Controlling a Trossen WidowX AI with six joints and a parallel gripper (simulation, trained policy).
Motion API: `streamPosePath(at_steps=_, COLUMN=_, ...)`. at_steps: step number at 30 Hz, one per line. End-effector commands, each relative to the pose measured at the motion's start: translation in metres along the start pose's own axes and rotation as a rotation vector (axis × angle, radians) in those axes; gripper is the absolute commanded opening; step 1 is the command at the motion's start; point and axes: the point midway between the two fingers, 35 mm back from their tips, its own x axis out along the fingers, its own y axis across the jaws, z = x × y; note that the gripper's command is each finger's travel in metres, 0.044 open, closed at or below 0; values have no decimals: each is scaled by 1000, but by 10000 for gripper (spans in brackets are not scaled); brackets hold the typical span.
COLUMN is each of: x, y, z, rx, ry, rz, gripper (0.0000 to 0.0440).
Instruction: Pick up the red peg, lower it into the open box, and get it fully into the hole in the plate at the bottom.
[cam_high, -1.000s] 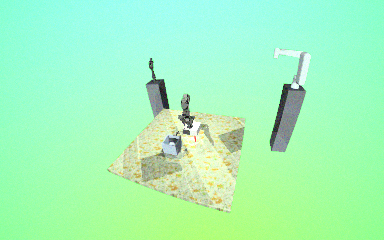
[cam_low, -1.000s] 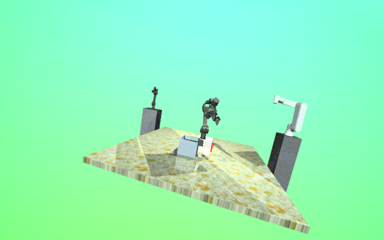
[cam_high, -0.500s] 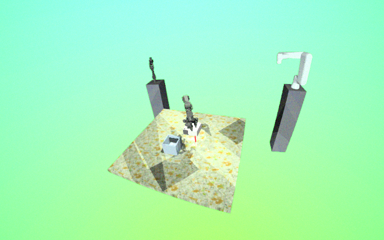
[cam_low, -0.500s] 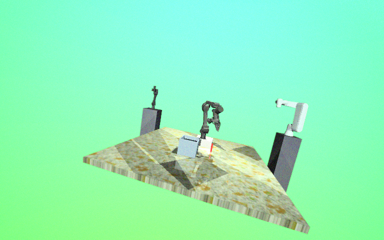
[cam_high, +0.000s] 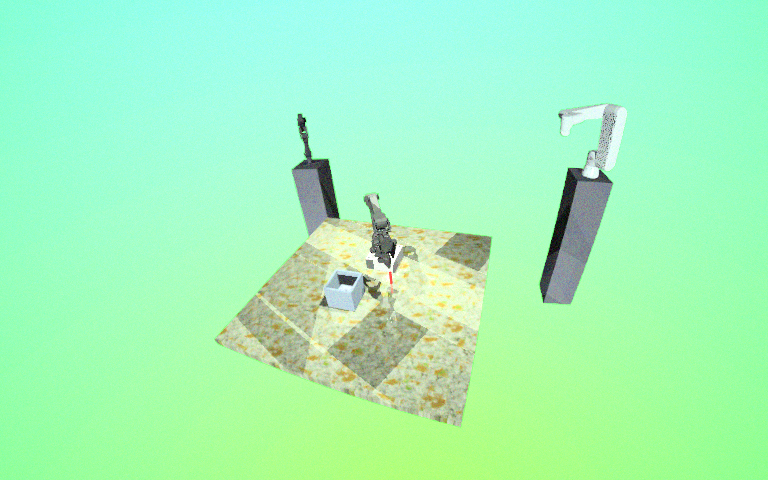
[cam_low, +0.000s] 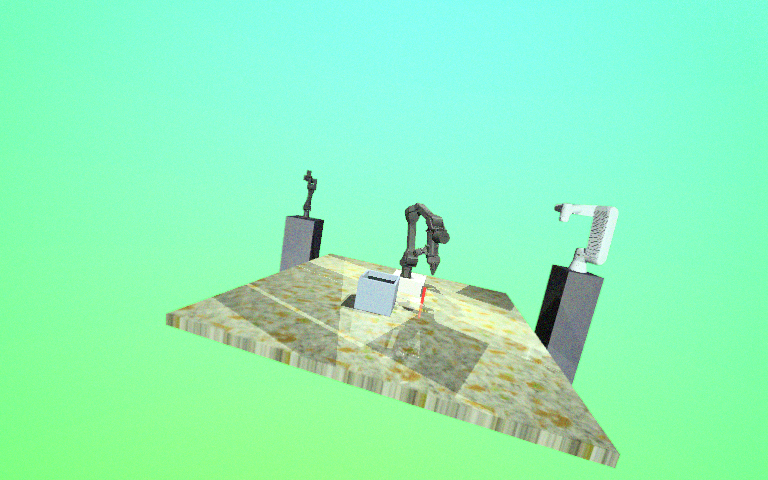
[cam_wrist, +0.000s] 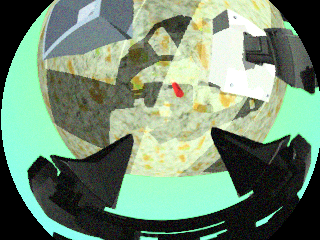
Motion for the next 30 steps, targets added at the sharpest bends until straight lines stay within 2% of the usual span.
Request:
streamPosePath(at_steps=1, x=13, y=-9, z=4, rx=-32, ry=-28, rz=-57, gripper=440)
streamPosePath(at_steps=15, x=54, y=-28, z=22, rx=-143, ry=-127, rz=-175, gripper=440)
streamPosePath(at_steps=30, x=100, y=-33, z=40, rx=-162, ry=-183, rz=-184, gripper=425)
